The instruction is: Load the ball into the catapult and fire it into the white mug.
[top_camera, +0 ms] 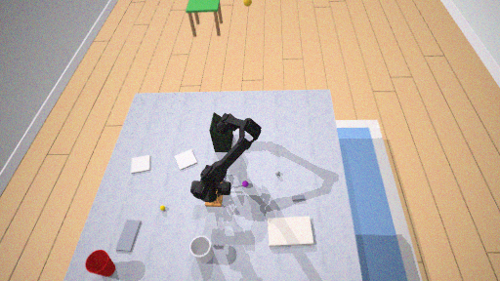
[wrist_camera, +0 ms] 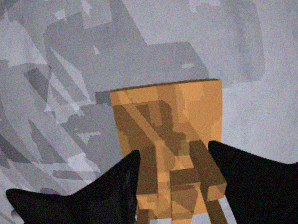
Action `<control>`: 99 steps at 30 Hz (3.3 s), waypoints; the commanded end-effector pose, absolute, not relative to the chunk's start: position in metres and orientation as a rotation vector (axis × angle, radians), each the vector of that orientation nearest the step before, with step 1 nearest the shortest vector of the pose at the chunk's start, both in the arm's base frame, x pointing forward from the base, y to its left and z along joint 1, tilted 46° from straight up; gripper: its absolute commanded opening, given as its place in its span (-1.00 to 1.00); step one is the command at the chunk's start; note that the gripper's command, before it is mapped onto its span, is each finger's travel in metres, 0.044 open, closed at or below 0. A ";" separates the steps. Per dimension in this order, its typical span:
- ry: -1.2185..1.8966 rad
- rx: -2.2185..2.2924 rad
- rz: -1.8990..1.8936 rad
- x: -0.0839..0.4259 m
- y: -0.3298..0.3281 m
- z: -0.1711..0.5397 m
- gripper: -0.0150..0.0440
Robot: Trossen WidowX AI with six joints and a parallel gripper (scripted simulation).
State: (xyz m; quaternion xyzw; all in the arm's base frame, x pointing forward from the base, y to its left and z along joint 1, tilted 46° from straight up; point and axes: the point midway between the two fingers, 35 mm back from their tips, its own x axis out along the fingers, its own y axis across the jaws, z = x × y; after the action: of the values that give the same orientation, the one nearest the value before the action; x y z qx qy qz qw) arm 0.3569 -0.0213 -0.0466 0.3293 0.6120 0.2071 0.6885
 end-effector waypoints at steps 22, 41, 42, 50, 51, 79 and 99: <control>1.372 0.735 0.458 0.339 -0.091 0.024 1.00; 1.360 0.746 0.456 0.347 -0.056 -0.013 1.00; 1.360 0.746 0.456 0.347 -0.056 -0.013 1.00; 1.360 0.746 0.456 0.349 -0.051 -0.018 1.00; 1.360 0.746 0.456 0.349 -0.050 -0.019 1.00; 1.359 0.748 0.458 0.356 -0.019 -0.050 1.00; 1.359 0.736 0.459 0.356 -0.023 -0.045 -0.27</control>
State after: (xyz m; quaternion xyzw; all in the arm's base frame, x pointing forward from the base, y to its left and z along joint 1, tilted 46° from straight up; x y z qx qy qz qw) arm 0.3564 -0.0207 -0.0475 0.3304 0.6083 0.2060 0.6916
